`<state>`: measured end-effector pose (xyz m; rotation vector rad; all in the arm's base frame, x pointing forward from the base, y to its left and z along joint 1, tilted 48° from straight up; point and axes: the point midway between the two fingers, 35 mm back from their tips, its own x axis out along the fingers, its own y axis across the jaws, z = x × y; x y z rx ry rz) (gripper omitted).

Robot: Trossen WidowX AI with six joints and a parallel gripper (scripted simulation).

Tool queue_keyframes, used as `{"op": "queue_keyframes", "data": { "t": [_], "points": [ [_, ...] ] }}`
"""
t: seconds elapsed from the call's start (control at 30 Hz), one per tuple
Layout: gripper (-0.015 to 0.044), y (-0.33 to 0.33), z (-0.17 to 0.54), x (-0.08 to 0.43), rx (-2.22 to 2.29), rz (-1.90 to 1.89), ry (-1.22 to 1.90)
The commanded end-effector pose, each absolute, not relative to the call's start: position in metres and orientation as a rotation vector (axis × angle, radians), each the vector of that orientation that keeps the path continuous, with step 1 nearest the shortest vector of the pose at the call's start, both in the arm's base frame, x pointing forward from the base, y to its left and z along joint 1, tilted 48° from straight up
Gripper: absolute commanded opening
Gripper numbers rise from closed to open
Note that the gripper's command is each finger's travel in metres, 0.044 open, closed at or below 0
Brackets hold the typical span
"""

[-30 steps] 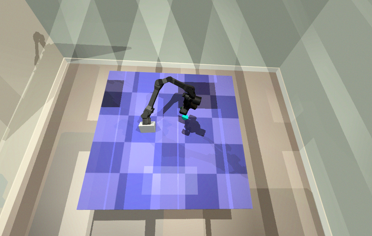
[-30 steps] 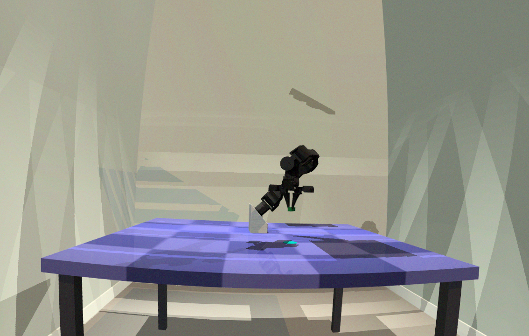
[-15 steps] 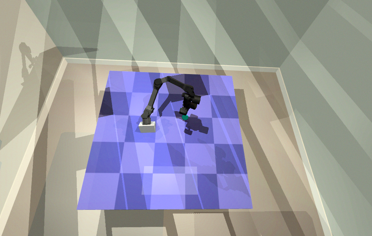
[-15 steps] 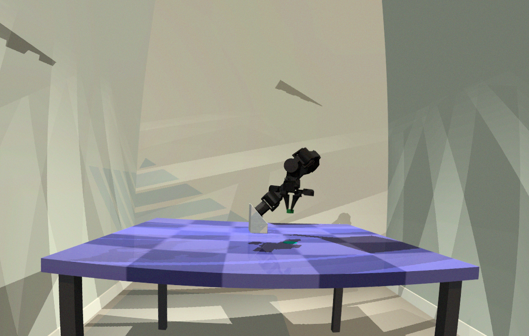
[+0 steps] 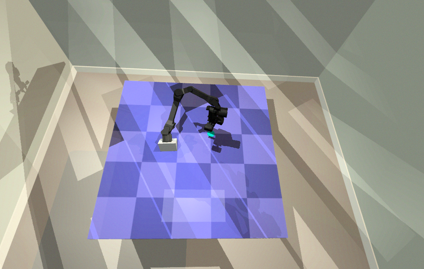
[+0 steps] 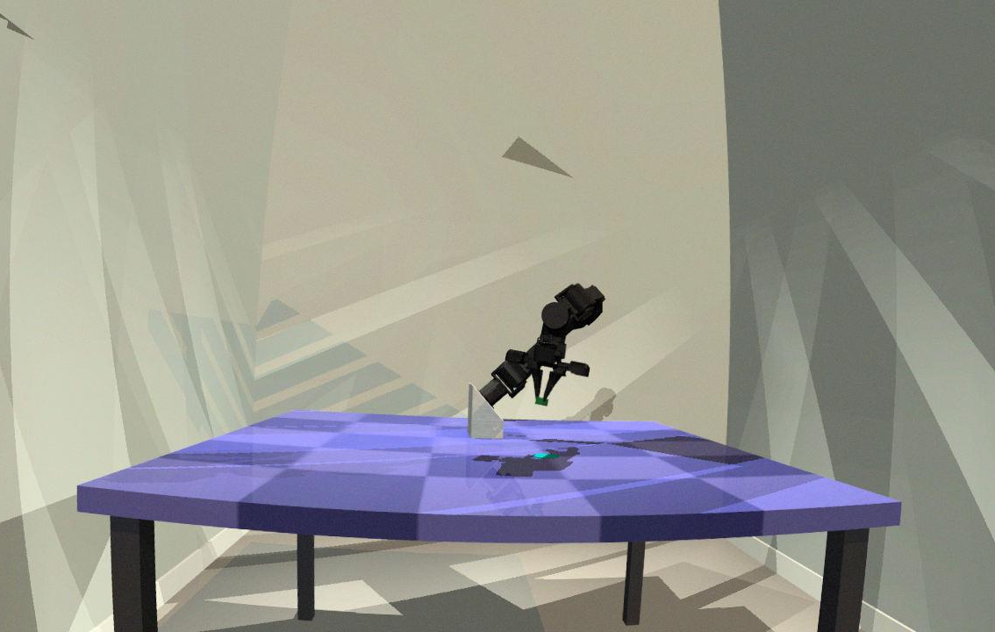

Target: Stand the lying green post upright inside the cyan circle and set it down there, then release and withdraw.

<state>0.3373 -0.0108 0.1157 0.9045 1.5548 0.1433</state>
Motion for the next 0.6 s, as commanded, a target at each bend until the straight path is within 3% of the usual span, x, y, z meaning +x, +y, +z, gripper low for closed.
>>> {"op": "queue_keyframes", "data": {
  "t": [0.0,0.57],
  "points": [
    [0.0023,-0.01,0.1157,0.3363,0.88,0.124,1.543],
    [0.0023,-0.0071,0.1065,0.3353,0.8,0.05,1.505]
  ]
}}
